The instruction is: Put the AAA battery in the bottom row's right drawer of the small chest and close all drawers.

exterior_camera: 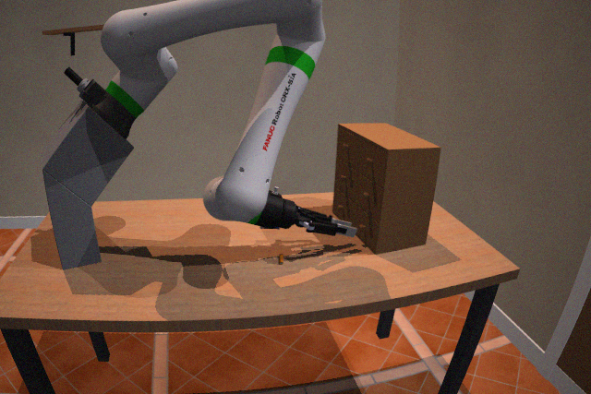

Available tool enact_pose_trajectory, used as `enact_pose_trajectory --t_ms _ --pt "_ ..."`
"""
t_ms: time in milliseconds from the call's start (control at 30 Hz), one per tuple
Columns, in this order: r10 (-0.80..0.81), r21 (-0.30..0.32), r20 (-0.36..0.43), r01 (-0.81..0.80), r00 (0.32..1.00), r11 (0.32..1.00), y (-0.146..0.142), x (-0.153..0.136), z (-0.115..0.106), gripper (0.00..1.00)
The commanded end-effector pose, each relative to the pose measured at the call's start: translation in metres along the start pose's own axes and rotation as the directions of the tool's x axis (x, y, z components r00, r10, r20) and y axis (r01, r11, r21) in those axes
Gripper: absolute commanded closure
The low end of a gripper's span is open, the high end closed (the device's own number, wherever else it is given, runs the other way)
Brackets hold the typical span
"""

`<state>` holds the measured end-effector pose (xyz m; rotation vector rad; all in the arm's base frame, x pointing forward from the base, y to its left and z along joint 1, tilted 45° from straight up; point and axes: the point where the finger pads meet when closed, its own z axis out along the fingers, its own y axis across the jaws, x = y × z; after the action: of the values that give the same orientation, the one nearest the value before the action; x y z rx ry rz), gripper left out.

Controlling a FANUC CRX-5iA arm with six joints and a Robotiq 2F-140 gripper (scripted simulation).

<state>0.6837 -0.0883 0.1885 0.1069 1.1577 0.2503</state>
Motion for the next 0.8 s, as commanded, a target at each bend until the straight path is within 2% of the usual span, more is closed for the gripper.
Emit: enact_pose_trajectory --t_ms 0,767 --pt "0.0 0.0 0.0 0.0 1.0 1.0 0.0 -0.001 0.002 0.8" --pt "0.0 0.0 0.0 0.0 1.0 1.0 0.0 -0.011 0.03 0.8"
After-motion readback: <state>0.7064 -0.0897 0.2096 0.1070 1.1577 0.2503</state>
